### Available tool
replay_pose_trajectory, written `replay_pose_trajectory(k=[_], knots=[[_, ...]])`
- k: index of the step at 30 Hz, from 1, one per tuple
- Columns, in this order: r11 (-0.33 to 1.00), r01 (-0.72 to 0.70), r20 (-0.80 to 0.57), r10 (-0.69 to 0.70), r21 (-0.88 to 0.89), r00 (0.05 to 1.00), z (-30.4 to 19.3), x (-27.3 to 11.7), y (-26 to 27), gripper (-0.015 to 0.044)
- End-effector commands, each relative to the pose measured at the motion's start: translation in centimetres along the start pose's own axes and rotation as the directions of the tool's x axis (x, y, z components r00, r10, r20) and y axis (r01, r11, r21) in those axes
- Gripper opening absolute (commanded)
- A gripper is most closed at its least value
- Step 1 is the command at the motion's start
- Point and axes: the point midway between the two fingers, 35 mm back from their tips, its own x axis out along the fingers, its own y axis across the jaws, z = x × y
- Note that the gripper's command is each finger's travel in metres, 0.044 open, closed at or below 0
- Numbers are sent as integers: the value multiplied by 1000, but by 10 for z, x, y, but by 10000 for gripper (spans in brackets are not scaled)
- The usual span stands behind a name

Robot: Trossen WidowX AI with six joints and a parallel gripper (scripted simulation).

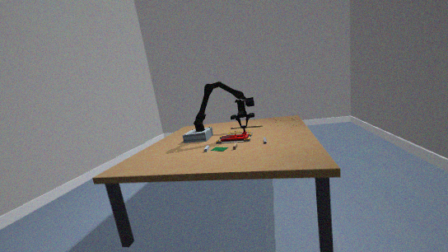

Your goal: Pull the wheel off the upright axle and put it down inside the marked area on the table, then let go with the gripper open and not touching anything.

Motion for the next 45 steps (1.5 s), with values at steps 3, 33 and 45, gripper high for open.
replay_pose_trajectory(k=[3,33,45], knots=[[1000,1,-3,-1,-2,1000,0,-2,0,0],[1000,2,0,-2,1,1000,0,-34,-1,0],[1000,2,-4,-2,0,1000,-39,-38,-18,0]])
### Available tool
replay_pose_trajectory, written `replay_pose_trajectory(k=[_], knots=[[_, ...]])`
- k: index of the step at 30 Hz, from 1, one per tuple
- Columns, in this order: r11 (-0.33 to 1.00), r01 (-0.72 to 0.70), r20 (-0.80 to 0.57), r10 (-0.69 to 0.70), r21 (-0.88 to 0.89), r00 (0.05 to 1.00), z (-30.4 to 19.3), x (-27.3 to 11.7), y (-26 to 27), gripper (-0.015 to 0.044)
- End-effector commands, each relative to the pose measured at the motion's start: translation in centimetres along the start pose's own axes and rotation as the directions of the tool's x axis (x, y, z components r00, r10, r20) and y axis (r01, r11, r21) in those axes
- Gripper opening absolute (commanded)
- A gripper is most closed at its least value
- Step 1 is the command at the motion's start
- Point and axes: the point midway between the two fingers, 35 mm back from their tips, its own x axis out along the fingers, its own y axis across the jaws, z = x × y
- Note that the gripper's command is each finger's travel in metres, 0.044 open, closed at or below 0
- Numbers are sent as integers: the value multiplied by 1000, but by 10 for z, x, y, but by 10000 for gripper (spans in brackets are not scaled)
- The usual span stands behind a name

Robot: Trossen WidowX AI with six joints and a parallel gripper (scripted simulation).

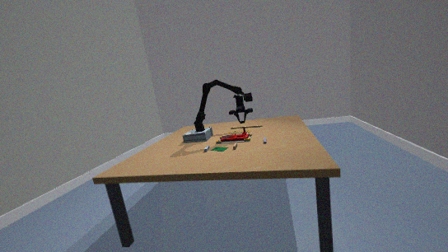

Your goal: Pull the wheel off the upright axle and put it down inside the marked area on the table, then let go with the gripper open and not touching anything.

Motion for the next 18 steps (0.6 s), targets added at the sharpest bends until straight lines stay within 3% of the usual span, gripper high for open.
replay_pose_trajectory(k=[1,18], knots=[[1000,-2,-6,2,1,1000,-15,-2,-7,0],[1000,0,-13,0,-1,1000,-67,-6,-41,0]])
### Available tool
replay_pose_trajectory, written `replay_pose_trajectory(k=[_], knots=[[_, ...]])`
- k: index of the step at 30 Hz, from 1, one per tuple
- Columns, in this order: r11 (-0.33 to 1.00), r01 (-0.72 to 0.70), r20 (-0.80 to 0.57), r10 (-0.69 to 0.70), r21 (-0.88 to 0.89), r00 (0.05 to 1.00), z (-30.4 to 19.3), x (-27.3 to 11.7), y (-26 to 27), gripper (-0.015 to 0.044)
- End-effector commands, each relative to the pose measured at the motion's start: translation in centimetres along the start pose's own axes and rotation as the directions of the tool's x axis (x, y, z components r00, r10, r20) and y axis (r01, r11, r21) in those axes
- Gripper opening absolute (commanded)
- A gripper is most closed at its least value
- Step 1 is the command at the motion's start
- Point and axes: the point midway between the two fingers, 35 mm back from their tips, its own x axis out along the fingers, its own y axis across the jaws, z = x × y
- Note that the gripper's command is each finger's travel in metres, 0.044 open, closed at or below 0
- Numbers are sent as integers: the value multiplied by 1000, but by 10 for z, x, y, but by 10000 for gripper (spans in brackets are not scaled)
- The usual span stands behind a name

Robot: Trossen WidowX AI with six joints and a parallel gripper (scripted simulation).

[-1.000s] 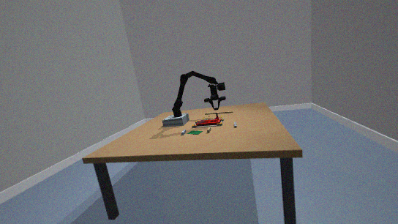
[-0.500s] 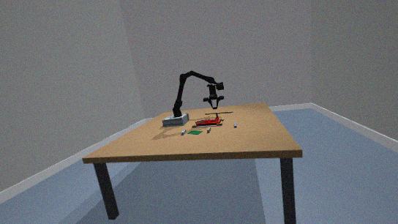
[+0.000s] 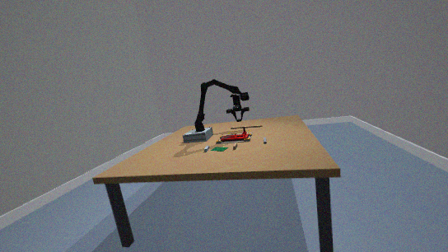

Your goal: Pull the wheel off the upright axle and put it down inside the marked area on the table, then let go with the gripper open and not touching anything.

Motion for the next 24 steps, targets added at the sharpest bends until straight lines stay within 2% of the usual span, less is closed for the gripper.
replay_pose_trajectory(k=[1,11,19,24], knots=[[1000,1,-6,-1,1,1000,-13,-1,-10,0],[1000,2,-8,-2,1,1000,-23,4,-18,0],[1000,2,-8,-2,1,1000,-23,22,-18,0],[1000,2,-8,-2,1,1000,-24,49,-16,0]])
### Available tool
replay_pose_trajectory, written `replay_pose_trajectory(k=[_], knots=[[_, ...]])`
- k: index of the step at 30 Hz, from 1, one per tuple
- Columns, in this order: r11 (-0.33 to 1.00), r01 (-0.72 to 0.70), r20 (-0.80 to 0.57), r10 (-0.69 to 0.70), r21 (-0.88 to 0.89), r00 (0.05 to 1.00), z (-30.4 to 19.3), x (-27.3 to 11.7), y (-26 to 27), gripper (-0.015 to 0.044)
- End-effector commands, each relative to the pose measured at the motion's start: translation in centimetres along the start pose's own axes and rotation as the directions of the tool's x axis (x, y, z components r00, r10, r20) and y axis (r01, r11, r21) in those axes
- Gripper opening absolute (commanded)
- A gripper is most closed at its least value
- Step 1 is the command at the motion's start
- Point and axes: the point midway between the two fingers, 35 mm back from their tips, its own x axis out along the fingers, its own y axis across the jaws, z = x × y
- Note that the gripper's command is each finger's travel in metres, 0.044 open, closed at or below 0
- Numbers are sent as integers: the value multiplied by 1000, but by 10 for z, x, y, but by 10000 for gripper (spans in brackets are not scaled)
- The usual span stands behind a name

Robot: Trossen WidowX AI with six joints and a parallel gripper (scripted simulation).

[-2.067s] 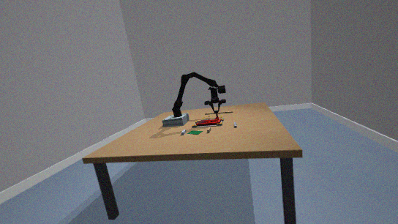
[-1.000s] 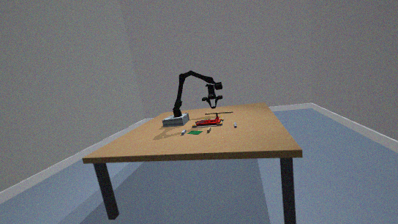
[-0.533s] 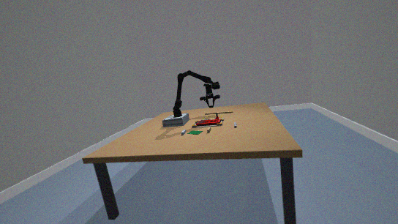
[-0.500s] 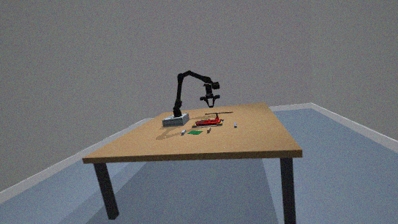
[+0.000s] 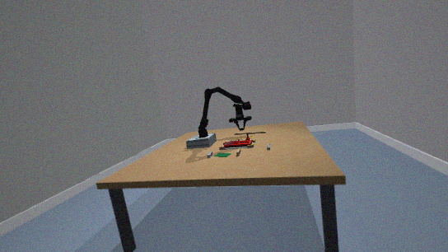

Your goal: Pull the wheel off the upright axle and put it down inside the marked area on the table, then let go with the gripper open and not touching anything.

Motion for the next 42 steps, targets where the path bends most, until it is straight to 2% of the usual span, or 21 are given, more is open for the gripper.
replay_pose_trajectory(k=[1,7,12,23,31,35,36,40,42], knots=[[1000,10,0,-10,3,1000,-1,27,-1,0],[1000,11,0,-11,3,1000,0,70,-4,0],[1000,11,0,-11,3,1000,1,74,-5,0],[1000,20,8,-20,1,1000,2,68,-6,289],[1000,11,1,-11,3,1000,2,15,-4,300],[1000,10,0,-10,3,1000,2,9,-4,300],[1000,2,0,-2,5,1000,2,16,-3,326],[1000,5,1,-5,5,1000,9,1,-20,431],[1000,7,1,-7,4,1000,14,-7,-31,440]])
